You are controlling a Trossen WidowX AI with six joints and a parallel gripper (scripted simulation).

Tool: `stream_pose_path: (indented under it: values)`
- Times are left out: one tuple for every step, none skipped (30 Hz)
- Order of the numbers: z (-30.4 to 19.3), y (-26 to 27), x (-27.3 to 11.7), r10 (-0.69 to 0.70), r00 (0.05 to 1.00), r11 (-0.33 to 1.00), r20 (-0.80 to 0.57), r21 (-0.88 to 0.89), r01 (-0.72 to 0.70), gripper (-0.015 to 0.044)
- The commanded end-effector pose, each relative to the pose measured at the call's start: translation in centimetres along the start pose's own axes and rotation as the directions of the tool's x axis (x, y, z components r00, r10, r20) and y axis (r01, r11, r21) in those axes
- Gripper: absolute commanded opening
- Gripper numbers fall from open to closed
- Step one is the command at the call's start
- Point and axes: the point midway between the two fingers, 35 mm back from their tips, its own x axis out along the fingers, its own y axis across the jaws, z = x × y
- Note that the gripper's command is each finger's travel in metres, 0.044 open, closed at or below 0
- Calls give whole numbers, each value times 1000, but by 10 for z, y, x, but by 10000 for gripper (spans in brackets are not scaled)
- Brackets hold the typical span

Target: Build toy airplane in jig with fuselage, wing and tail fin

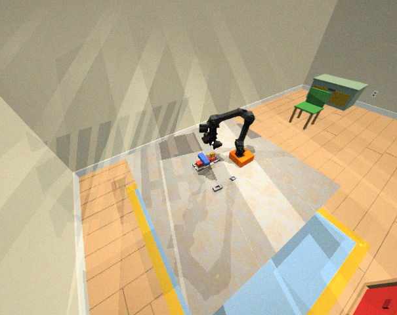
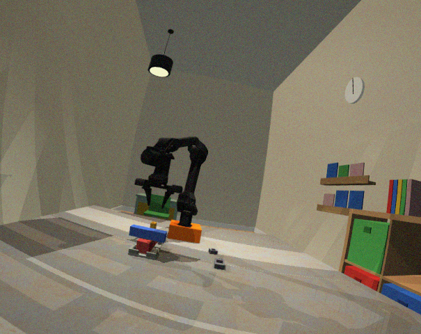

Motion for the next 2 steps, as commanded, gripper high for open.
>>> stream_pose_path:
  values:
    - [0,0,0,2,1000,1000,1,-4,-2,260]
    - [0,0,0,2,1000,1000,1,-4,-2,260]
